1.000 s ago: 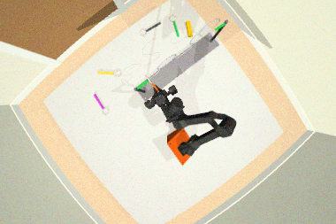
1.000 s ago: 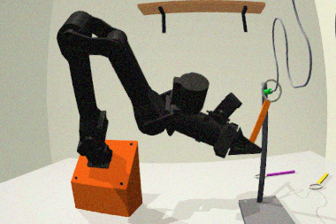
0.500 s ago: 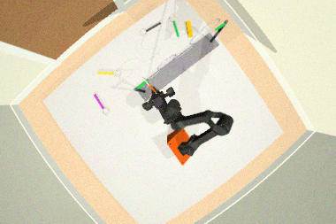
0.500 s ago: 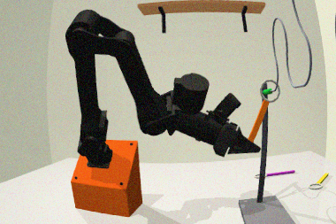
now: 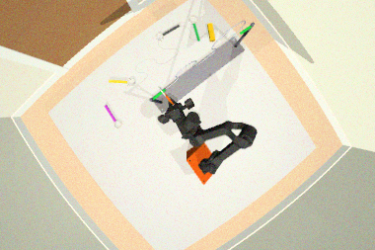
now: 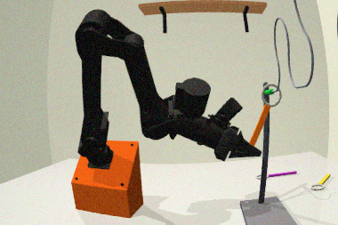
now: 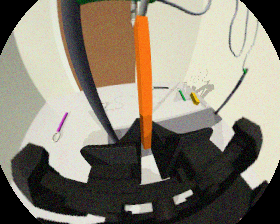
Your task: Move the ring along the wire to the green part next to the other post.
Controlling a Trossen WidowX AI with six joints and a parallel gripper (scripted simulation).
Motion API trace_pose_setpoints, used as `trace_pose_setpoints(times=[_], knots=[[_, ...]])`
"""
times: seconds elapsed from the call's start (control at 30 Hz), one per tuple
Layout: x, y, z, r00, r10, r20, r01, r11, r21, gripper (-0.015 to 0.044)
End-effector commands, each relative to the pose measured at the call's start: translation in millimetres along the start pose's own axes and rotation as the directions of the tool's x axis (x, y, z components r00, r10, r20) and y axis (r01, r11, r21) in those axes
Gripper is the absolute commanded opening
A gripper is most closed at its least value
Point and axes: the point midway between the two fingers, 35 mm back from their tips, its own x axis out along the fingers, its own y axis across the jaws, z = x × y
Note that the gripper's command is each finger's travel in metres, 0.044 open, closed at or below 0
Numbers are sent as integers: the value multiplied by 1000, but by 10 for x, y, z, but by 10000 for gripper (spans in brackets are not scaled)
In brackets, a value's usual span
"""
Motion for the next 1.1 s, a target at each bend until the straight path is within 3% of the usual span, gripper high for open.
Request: trace_pose_setpoints(times=[0.0,0.6,0.97,1.07], knots=[[12,22,-67,1000,8,-2,-8,1000,-6,-150],[15,22,-77,1000,8,-2,-8,1000,-6,-150],[15,11,-67,1000,2,-2,-2,1000,-1,139],[-41,14,-62,1000,3,-3,-3,1000,-1,160]])
